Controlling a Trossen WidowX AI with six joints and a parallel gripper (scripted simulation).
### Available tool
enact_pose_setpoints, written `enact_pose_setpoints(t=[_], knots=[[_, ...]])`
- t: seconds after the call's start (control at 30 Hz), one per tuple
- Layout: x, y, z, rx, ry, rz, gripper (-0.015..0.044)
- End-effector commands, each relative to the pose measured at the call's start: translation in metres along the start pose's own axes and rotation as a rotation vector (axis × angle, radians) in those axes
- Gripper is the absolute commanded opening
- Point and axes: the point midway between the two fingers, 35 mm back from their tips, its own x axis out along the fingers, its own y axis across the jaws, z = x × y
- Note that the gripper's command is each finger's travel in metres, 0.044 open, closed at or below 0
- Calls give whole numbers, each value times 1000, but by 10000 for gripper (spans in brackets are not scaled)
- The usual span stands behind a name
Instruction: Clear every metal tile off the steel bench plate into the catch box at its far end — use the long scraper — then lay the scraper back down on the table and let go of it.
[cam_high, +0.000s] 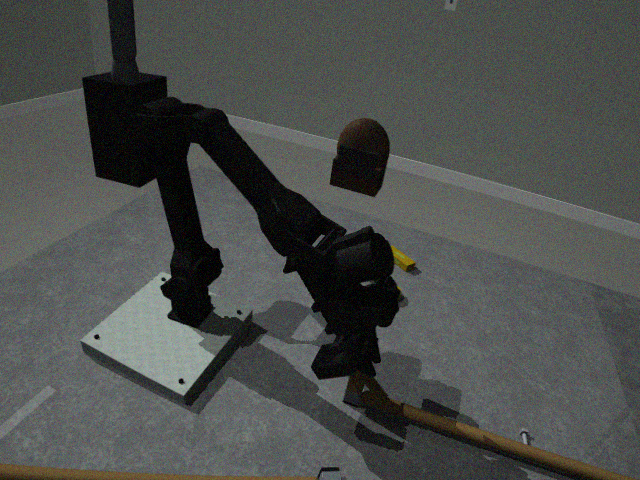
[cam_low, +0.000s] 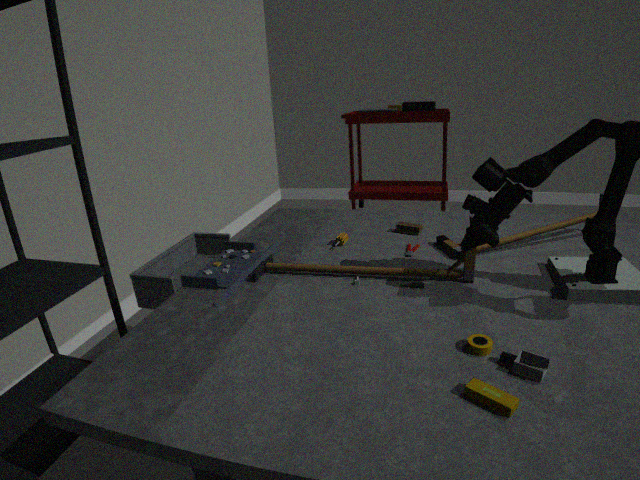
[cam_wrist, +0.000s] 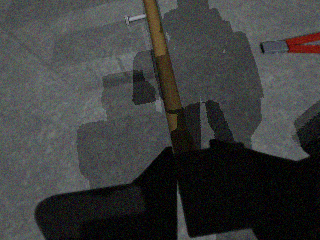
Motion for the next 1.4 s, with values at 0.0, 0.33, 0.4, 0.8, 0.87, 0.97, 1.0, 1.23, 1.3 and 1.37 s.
enact_pose_setpoints(t=[0.0, 0.33, 0.4, 0.8, 0.87, 0.97, 1.0, 1.23, 1.3, 1.37], knots=[[-6, 0, -4, 1, -9, 6, 0], [-17, 0, -17, 1, -8, 6, 0], [-19, 0, -20, 1, -8, 6, 0], [-29, 0, -37, 1, -7, 5, 0], [-31, 0, -40, 1, -6, 5, 0], [-32, -1, -43, 1, -6, 5, 0], [-32, -1, -43, 1, -6, 5, 0], [-33, -9, -43, 4, -4, -2, 0], [-34, -11, -43, 5, -3, -4, 0], [-34, -14, -43, 5, -3, -7, 0]])
